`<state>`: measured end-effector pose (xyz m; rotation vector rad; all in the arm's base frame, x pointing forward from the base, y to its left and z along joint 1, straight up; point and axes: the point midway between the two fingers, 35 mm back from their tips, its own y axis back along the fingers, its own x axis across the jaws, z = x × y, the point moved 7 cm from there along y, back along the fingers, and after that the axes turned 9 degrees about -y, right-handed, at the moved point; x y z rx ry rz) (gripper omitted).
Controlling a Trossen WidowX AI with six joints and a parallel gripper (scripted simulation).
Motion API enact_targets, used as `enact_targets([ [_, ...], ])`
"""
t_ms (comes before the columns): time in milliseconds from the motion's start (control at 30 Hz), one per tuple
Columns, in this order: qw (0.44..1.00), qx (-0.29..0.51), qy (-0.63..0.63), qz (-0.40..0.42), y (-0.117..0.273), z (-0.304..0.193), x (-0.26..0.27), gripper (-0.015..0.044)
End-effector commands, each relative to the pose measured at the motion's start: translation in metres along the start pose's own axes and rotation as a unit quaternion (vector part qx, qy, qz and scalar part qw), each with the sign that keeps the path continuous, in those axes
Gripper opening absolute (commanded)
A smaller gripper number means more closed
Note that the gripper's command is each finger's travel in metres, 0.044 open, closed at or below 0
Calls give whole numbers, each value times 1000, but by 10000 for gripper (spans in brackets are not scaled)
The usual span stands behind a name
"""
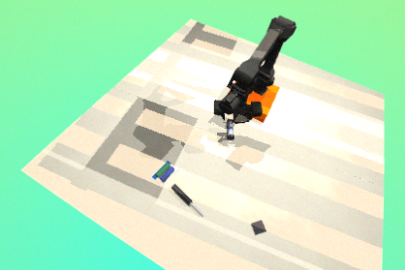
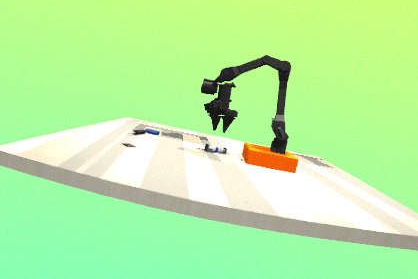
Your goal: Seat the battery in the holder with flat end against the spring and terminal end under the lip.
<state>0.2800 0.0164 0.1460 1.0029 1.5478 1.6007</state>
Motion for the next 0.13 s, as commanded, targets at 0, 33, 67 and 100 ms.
enact_targets([
  [0,1000,-1,0,0,1,0,0,440],
  [33,1000,-1,0,0,1,0,0,440],
  [67,1000,-1,0,0,1,0,0,440],
  [100,1000,-1,0,0,1,0,0,440],
])
